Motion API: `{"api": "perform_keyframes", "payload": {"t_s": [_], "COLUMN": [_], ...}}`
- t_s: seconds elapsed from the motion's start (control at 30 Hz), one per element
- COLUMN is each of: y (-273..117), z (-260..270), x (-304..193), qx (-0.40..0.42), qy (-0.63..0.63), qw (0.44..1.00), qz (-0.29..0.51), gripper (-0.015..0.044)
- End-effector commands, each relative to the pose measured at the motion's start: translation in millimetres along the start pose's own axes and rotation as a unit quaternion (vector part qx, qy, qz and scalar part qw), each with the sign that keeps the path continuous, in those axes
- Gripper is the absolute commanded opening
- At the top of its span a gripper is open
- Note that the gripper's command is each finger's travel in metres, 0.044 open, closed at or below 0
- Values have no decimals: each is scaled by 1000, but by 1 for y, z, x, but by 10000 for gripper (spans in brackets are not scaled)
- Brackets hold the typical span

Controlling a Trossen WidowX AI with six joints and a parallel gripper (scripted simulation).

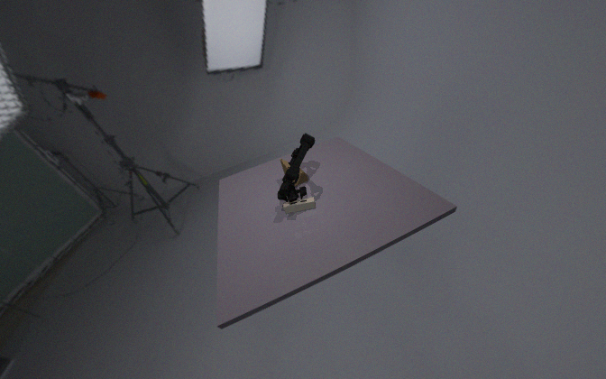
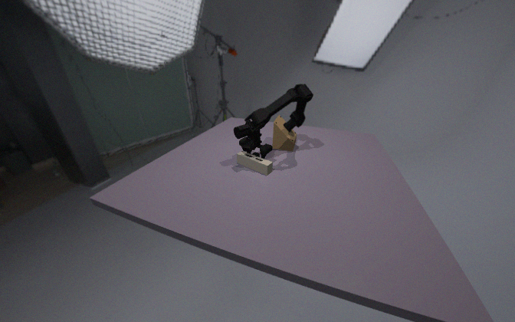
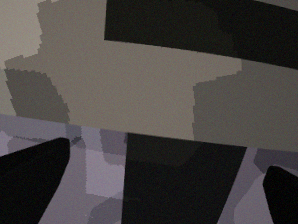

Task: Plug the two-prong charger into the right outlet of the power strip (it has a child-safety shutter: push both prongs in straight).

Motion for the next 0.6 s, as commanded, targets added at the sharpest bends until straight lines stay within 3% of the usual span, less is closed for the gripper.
{"api": "perform_keyframes", "payload": {"t_s": [0.0,0.57], "y": [-2,0], "z": [2,2], "x": [-1,-16], "qx": [0,0], "qy": [-5,-5], "qw": [1000,1000], "qz": [-5,-6], "gripper": [440,440]}}
Point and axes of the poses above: the point midway between the two fingers, 35 mm back from their tips, its own y axis out along the fingers, its own z axis across the jaws, x = y × z, the point moved 2 cm from there along -y, back along the fingers, and after that the axes turned 5 degrees about -y, right-handed, at the moved point
